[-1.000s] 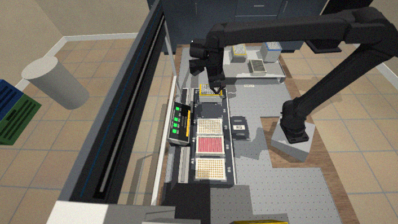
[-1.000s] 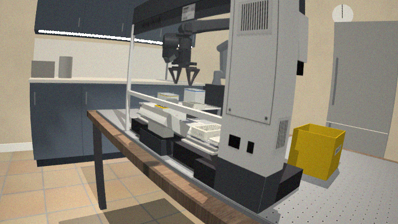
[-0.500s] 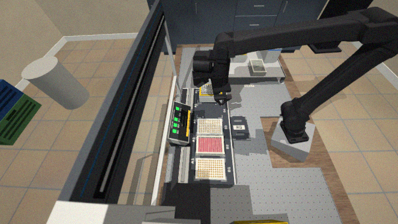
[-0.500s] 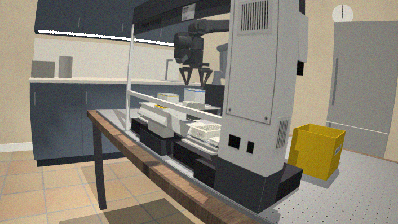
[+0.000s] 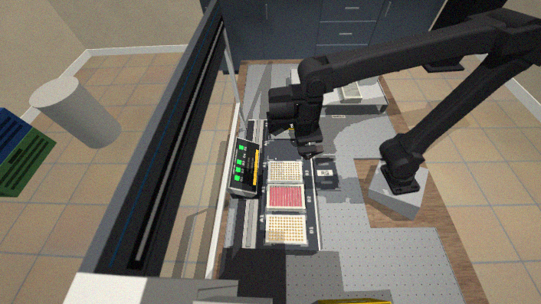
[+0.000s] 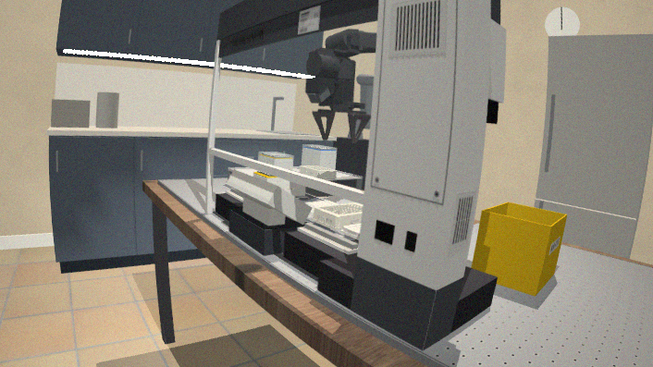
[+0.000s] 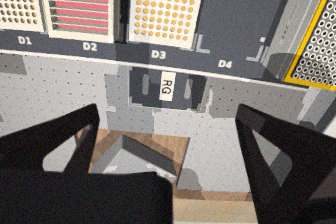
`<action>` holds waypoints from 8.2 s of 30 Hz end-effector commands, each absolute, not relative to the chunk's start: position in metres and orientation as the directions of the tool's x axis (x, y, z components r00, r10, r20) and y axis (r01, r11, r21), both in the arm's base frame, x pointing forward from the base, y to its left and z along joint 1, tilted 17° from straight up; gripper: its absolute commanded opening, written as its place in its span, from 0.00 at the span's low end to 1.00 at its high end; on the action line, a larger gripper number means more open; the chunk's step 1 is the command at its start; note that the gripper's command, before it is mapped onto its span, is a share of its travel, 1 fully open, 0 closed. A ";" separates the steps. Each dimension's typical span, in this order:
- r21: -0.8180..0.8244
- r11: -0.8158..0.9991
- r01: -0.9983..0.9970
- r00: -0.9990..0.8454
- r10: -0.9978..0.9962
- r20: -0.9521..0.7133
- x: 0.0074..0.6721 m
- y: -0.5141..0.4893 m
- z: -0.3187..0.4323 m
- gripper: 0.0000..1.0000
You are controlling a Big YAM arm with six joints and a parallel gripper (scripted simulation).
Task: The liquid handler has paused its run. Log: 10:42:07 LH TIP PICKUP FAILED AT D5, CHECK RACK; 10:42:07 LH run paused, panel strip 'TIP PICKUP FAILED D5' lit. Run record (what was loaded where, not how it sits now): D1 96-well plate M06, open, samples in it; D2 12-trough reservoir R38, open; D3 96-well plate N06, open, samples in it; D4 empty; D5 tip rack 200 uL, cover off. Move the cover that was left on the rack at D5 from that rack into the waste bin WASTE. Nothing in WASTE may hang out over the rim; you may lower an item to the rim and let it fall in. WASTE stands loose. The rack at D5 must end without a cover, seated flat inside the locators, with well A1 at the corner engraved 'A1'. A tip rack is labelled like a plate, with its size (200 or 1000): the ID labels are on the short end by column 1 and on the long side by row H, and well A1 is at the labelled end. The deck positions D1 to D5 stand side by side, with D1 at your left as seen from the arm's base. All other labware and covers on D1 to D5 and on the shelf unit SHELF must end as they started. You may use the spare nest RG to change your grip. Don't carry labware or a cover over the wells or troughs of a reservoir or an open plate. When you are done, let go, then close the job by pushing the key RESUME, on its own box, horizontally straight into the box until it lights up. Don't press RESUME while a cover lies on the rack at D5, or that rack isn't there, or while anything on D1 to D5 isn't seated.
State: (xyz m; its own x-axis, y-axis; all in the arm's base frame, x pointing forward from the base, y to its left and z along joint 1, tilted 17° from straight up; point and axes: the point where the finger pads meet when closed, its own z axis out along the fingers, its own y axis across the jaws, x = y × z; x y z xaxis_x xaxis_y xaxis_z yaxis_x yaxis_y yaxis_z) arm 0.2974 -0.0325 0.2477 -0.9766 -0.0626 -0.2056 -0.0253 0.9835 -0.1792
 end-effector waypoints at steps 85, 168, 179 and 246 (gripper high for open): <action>-0.133 0.991 0.018 -0.967 -0.017 -0.253 0.248 0.361 0.192 1.00; -0.102 0.995 0.021 -0.966 -0.006 -0.259 0.232 0.448 0.199 1.00; -0.102 0.995 0.021 -0.966 -0.006 -0.259 0.232 0.448 0.199 1.00; -0.103 0.994 0.023 -0.966 -0.005 -0.258 0.231 0.448 0.203 1.00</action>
State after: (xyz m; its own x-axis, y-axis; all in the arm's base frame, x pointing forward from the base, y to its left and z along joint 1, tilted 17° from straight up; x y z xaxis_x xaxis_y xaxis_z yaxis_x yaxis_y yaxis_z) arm 0.2274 0.4282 0.1685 -0.9741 -0.0238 -0.2247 0.0186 0.9826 -0.1847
